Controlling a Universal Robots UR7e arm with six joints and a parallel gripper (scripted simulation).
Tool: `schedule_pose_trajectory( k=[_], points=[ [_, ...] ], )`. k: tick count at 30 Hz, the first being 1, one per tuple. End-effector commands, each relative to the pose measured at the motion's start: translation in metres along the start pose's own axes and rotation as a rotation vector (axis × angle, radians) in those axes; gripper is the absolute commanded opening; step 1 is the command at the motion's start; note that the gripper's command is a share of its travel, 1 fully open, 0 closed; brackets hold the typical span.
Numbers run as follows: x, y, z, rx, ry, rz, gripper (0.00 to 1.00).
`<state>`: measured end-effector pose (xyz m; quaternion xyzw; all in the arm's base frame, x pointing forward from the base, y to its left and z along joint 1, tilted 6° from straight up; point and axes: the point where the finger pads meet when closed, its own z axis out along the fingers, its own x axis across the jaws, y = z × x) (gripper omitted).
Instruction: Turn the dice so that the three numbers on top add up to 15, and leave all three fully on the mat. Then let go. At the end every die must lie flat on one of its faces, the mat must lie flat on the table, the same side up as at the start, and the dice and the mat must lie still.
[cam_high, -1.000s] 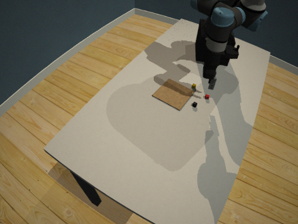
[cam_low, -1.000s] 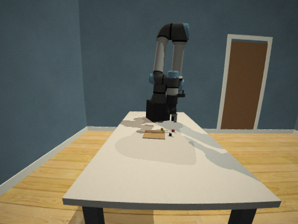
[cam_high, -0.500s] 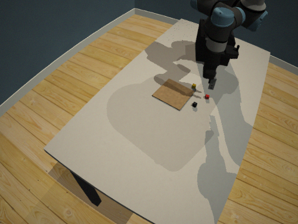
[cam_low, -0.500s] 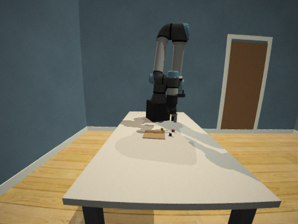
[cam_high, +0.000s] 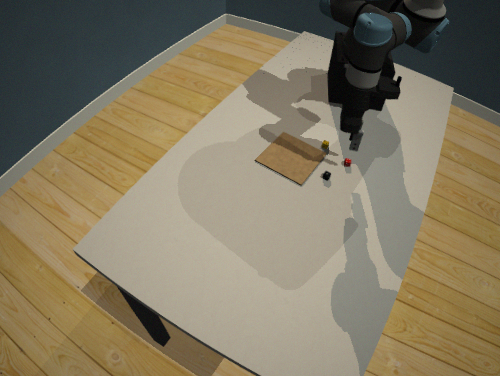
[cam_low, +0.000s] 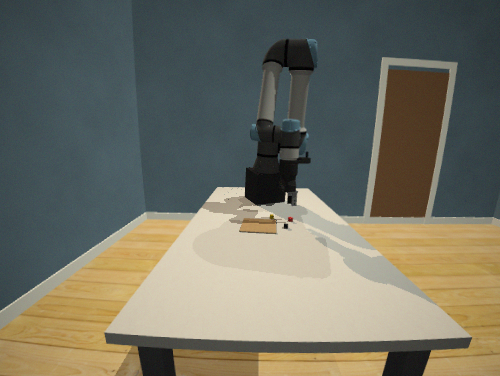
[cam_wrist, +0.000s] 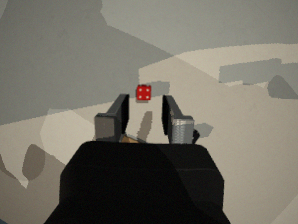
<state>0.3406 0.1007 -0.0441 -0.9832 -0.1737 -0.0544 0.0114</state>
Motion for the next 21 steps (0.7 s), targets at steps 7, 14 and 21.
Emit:
schedule_pose_trajectory(
  k=[7,14,21],
  points=[
    [-0.002,-0.001,0.012,0.002,-0.004,0.002,0.64],
    [-0.003,-0.001,0.02,0.002,-0.004,0.002,0.64],
    [-0.003,-0.001,0.031,0.002,-0.004,0.002,0.64]
  ],
)
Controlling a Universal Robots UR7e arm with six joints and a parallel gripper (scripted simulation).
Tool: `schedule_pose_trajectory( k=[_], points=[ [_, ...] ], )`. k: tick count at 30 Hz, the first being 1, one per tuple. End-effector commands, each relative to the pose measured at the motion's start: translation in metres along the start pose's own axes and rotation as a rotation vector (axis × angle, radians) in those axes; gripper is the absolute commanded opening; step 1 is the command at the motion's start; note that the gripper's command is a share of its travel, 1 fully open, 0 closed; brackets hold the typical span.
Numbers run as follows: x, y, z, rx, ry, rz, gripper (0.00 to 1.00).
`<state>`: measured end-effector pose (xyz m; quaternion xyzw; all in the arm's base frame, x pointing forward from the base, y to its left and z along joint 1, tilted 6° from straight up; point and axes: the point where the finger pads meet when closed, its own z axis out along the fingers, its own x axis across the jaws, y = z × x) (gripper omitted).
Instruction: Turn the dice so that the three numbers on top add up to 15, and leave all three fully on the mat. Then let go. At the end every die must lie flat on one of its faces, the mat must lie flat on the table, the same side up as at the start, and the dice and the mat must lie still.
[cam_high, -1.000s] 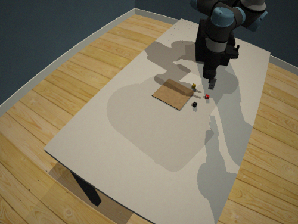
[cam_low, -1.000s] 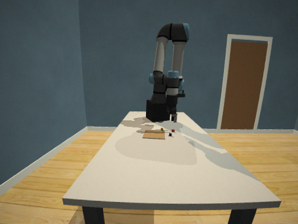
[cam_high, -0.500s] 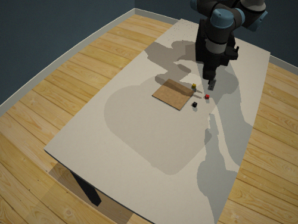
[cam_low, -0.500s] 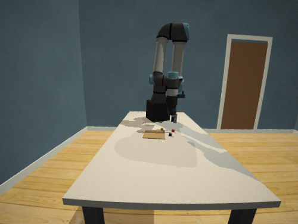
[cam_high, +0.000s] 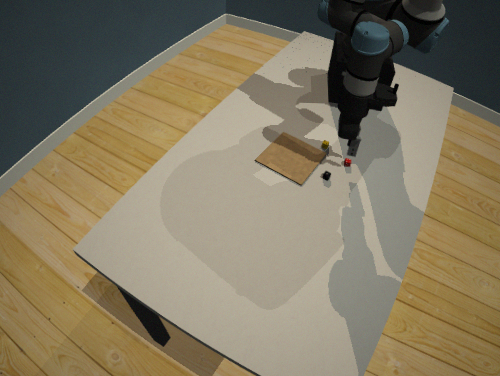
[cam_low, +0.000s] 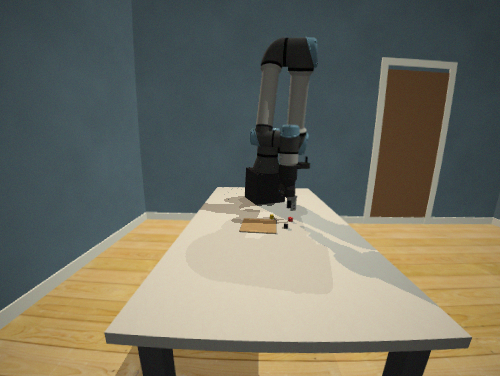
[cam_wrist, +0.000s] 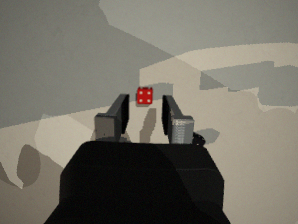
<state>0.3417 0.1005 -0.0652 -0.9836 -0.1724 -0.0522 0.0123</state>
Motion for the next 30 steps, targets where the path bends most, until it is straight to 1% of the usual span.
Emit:
schedule_pose_trajectory(
  k=[1,17,30],
  points=[
    [-0.001,-0.001,0.011,-0.001,0.0,-0.001,0.64],
    [-0.001,-0.001,0.028,-0.001,0.0,-0.001,0.64],
    [-0.001,-0.001,0.031,-0.001,0.0,-0.001,0.64]
  ],
)
